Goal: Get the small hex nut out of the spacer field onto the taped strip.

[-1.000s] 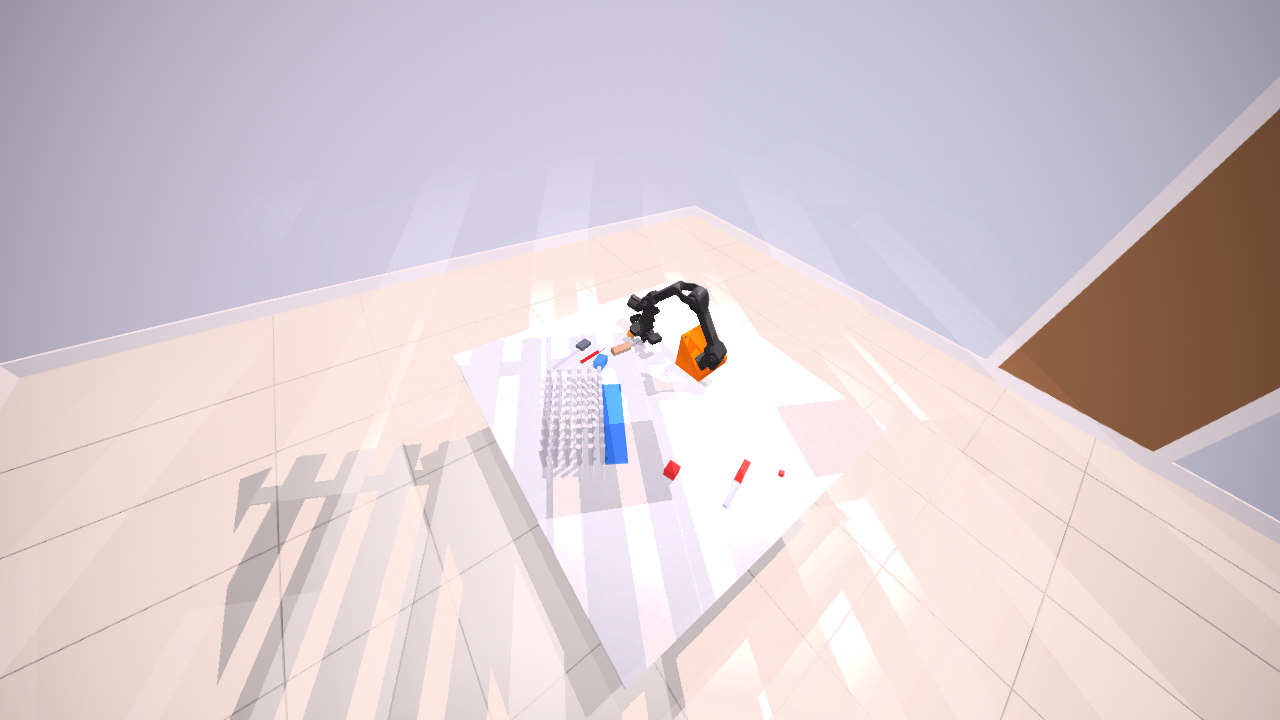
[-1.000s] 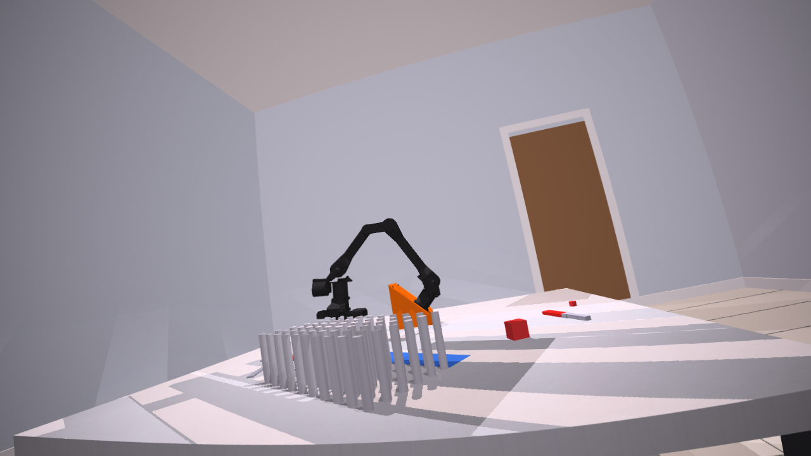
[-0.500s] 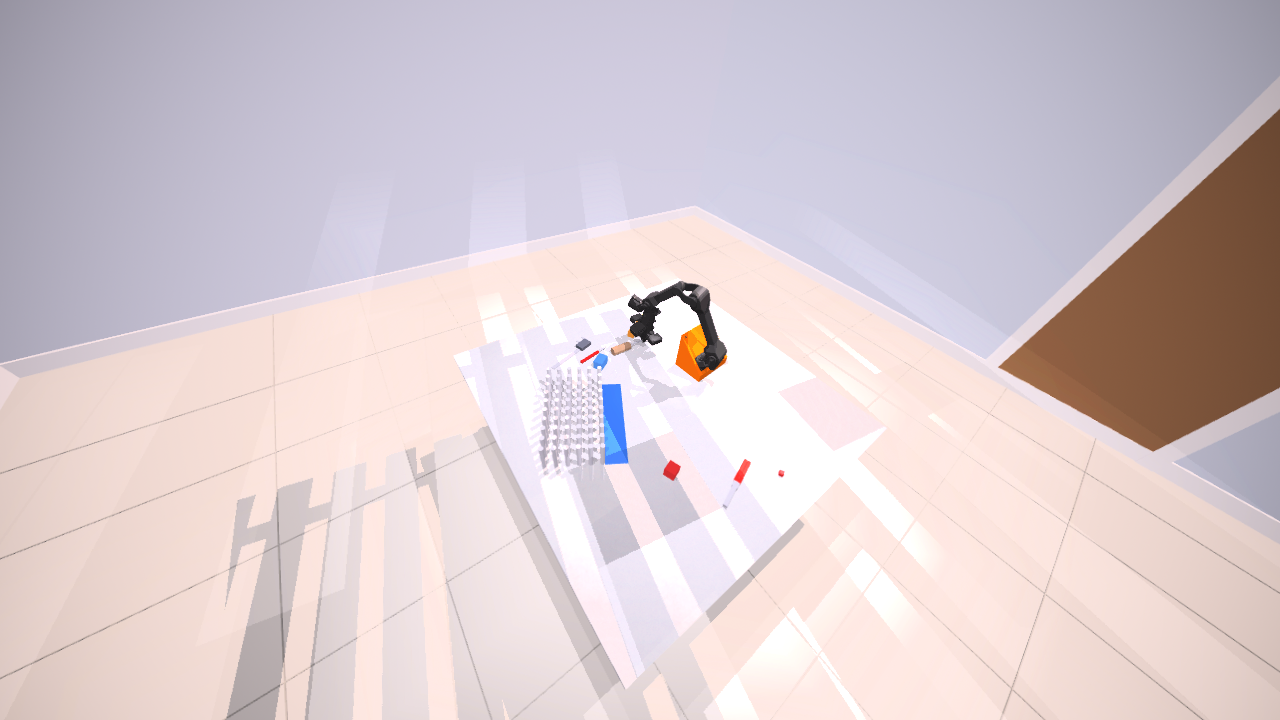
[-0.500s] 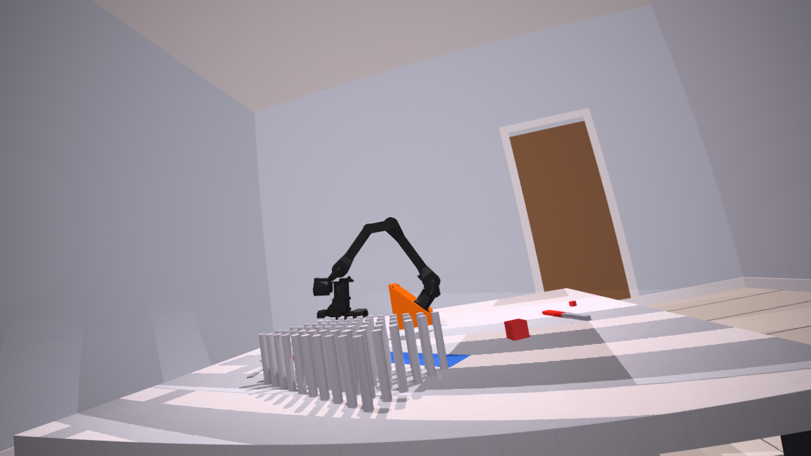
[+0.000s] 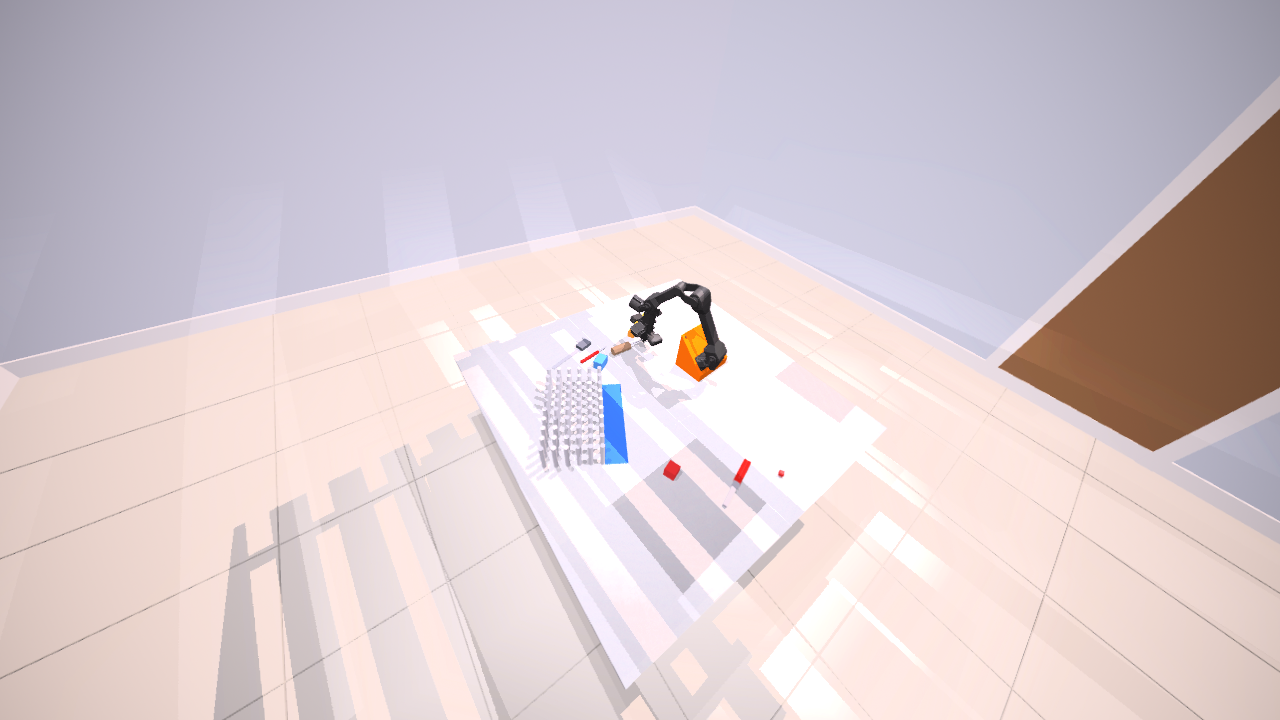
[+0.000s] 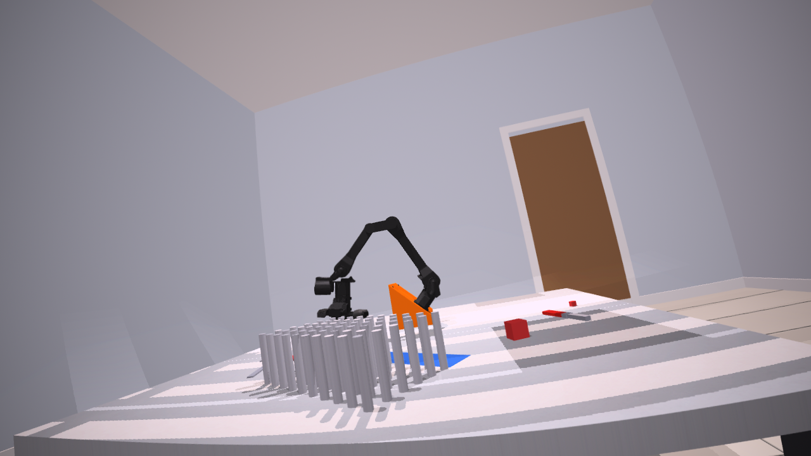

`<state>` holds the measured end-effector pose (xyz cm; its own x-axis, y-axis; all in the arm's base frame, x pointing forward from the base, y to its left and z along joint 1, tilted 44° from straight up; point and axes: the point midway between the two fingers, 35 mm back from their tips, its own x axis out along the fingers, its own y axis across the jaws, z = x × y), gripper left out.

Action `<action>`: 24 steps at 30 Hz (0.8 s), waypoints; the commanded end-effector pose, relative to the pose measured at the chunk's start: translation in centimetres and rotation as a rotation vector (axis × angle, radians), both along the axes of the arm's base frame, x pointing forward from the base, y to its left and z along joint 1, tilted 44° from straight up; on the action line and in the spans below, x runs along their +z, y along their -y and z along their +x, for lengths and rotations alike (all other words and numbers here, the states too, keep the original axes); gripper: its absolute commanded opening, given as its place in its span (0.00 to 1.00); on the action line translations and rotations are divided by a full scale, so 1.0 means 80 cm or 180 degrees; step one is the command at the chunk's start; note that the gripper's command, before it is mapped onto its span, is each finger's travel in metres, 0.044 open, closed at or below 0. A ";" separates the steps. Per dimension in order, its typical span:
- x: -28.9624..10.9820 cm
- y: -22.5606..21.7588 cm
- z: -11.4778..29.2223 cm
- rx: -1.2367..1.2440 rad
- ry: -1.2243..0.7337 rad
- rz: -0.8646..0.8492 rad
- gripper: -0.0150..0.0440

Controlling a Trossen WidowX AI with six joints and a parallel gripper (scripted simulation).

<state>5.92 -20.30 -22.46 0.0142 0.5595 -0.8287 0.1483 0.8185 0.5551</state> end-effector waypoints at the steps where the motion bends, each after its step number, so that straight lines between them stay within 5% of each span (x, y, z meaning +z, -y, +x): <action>1: -0.002 -0.008 -0.001 -0.0001 0.0000 0.0007 0.25; 24: -0.002 -0.008 -0.001 0.0035 0.0012 -0.0177 0.25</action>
